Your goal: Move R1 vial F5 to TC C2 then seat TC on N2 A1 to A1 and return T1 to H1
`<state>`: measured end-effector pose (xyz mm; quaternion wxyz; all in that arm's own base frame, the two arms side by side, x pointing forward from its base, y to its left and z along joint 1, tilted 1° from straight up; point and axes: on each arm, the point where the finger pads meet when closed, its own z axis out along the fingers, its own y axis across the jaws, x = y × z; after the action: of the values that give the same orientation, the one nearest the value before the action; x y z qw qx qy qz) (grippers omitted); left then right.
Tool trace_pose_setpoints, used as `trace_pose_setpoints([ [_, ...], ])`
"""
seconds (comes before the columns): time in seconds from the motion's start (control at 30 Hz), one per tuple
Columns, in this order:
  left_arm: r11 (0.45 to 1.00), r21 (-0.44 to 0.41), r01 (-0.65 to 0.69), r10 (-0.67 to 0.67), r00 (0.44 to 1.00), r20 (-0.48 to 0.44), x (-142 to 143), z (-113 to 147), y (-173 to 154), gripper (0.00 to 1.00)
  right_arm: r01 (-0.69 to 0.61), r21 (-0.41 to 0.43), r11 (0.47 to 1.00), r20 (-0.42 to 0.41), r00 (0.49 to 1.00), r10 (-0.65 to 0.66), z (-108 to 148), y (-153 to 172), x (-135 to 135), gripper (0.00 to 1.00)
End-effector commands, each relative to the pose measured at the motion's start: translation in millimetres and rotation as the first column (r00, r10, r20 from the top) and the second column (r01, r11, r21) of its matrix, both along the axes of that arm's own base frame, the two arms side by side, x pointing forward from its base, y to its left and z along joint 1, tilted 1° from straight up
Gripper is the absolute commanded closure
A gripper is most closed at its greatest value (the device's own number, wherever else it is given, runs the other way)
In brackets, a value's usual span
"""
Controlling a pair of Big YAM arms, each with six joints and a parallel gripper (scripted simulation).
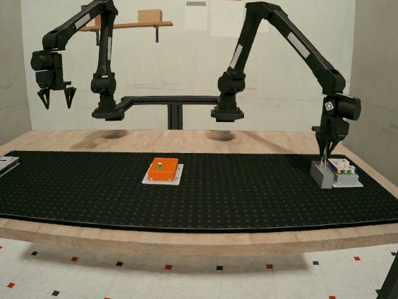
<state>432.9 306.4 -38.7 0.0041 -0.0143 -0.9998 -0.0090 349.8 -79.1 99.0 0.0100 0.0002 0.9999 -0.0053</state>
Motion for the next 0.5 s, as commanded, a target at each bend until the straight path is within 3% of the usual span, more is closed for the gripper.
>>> trace_pose_setpoints([
  [0.0,1.000,0.025,-0.006,0.005,0.999,0.034,5.7,26.2,12.2,0.76,-0.008,0.004,1.000,-0.014,1.000,0.008,0.4,0.3,0.5,0.00],
  [0.47,0.999,0.043,-0.007,0.005,0.998,0.059,15.7,58.3,19.5,0.76,-0.008,0.004,1.000,-0.014,1.000,0.008,0.4,0.3,0.5,0.00],
])
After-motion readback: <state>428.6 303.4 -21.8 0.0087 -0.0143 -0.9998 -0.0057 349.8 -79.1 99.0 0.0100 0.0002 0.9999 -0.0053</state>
